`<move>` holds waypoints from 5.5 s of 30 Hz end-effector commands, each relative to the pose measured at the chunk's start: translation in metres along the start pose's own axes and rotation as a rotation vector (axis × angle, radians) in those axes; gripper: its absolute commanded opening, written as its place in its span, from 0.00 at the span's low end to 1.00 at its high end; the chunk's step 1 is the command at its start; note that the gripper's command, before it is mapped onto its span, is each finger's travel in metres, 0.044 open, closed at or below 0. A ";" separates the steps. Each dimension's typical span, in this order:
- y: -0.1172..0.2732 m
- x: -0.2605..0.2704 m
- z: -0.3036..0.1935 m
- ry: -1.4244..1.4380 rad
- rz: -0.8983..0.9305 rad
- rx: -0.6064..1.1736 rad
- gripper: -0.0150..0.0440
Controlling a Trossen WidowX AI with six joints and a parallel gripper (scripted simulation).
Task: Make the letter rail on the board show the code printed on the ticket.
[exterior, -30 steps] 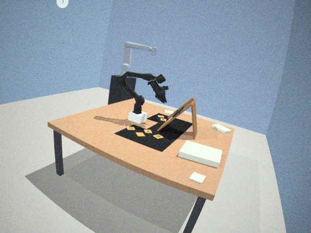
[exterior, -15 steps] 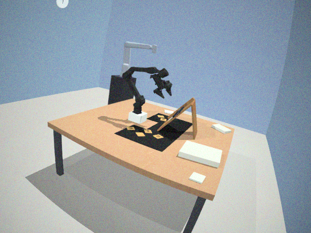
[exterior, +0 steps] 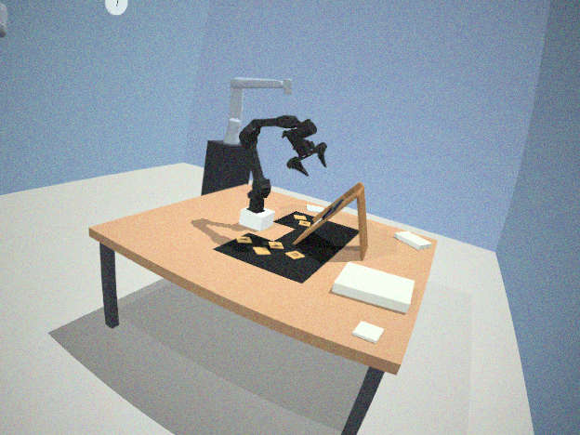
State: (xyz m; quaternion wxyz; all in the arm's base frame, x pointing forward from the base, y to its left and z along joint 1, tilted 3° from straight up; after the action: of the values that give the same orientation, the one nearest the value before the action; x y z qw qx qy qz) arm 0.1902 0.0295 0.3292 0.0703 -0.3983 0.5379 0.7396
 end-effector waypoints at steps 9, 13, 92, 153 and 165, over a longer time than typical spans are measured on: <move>0.002 -0.003 -0.003 0.040 -0.001 -0.017 1.00; 0.005 -0.003 -0.008 0.041 0.001 -0.016 1.00; -0.176 0.100 -0.224 -3.367 -0.653 1.156 0.83; -0.217 0.132 -0.233 -3.367 -0.653 1.156 0.83; -0.217 0.132 -0.233 -3.367 -0.653 1.156 0.83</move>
State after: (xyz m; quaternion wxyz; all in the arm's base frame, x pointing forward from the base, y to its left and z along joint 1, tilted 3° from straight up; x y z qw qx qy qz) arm 0.3365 -0.1218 0.0580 -0.7218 -0.6914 0.0299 -0.0078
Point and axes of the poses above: the point midway between the two fingers, 35 mm back from their tips, its own y axis back along the fingers, its own x axis across the jaws, z = x × y, the point moved 7 cm from there along y, back along the fingers, and after that the axes turned 10 degrees about y, right-handed, at the moved point
